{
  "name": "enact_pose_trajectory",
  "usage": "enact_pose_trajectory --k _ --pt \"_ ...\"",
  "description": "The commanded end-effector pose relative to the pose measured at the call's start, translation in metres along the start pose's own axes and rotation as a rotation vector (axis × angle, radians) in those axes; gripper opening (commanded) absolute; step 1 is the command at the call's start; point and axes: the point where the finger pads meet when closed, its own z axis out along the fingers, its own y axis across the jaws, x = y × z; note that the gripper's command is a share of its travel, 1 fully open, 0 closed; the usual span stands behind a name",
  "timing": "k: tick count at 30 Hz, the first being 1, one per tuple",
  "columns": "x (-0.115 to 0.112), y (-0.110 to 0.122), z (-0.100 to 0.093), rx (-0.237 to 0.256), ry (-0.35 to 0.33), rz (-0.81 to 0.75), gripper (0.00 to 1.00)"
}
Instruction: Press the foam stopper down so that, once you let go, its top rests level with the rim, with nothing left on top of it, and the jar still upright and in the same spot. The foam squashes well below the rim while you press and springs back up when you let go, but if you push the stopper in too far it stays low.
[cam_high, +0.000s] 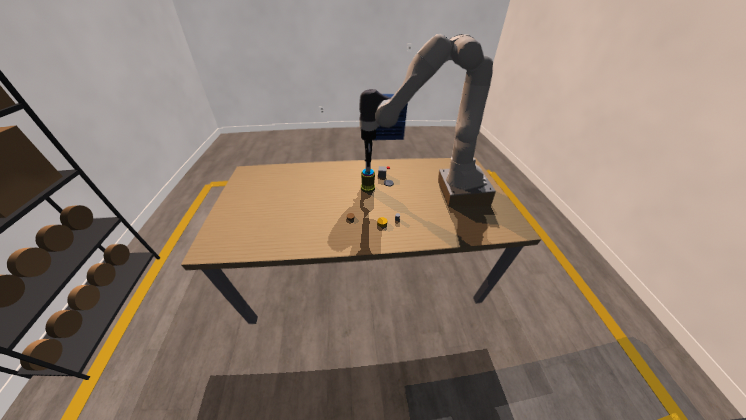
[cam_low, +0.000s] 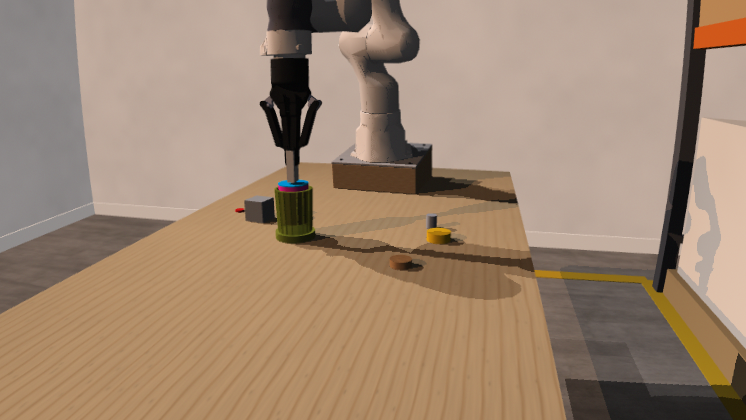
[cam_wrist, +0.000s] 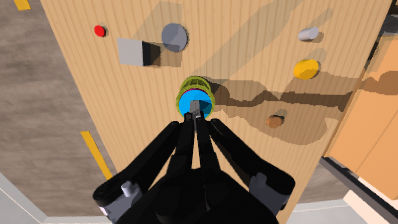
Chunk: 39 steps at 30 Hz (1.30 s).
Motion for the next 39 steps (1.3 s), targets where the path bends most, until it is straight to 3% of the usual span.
enact_pose_trajectory --k 1,39 --pt "0.000 0.000 0.002 0.001 0.000 0.002 0.00" --pt "0.004 0.002 0.015 0.001 0.000 0.002 0.00"
